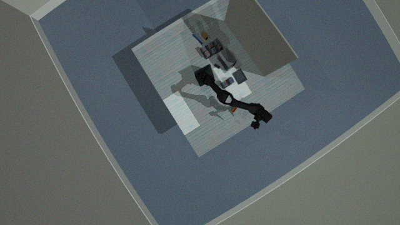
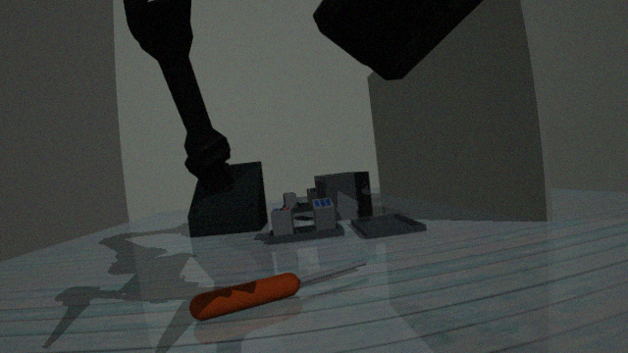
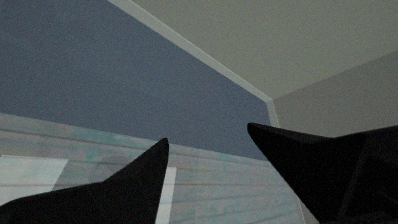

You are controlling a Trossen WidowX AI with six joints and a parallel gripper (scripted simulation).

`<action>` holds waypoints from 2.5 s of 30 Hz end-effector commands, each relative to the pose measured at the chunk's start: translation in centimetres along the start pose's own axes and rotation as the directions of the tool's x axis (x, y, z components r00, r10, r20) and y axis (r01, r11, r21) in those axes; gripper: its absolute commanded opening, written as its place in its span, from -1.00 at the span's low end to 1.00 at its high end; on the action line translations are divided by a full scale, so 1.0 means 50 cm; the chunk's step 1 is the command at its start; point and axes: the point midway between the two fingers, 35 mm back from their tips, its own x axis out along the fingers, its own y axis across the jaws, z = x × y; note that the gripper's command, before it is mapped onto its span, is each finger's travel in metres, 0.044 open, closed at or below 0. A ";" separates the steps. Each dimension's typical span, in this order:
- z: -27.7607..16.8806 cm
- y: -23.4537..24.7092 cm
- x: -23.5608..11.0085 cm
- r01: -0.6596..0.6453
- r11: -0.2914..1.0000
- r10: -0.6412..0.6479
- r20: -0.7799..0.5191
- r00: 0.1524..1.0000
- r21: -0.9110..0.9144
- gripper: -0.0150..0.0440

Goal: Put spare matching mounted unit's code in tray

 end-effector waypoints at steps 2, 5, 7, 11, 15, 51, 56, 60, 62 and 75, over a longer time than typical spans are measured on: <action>0.000 0.000 0.000 0.000 1.000 0.000 0.000 1.000 0.000 1.00; 0.000 0.000 0.000 0.000 1.000 0.000 0.000 1.000 0.000 1.00; 0.000 0.003 -0.001 -0.004 1.000 0.004 0.001 1.000 -0.001 1.00; 0.006 0.072 -0.023 -0.089 0.996 0.090 0.011 0.996 -0.021 1.00; 0.010 0.202 -0.085 -0.252 0.965 0.254 0.020 0.967 -0.067 1.00; -0.408 0.653 -0.899 -0.804 0.279 0.711 -0.450 0.541 -0.526 1.00; -0.519 0.620 -1.001 -0.750 0.200 0.643 -0.493 0.586 -0.631 1.00; -0.584 0.588 -1.053 -0.685 0.152 0.589 -0.491 0.642 -0.712 1.00; -0.585 0.588 -1.053 -0.684 0.152 0.588 -0.491 0.643 -0.713 1.00; -0.585 0.588 -1.053 -0.684 0.152 0.588 -0.491 0.643 -0.713 1.00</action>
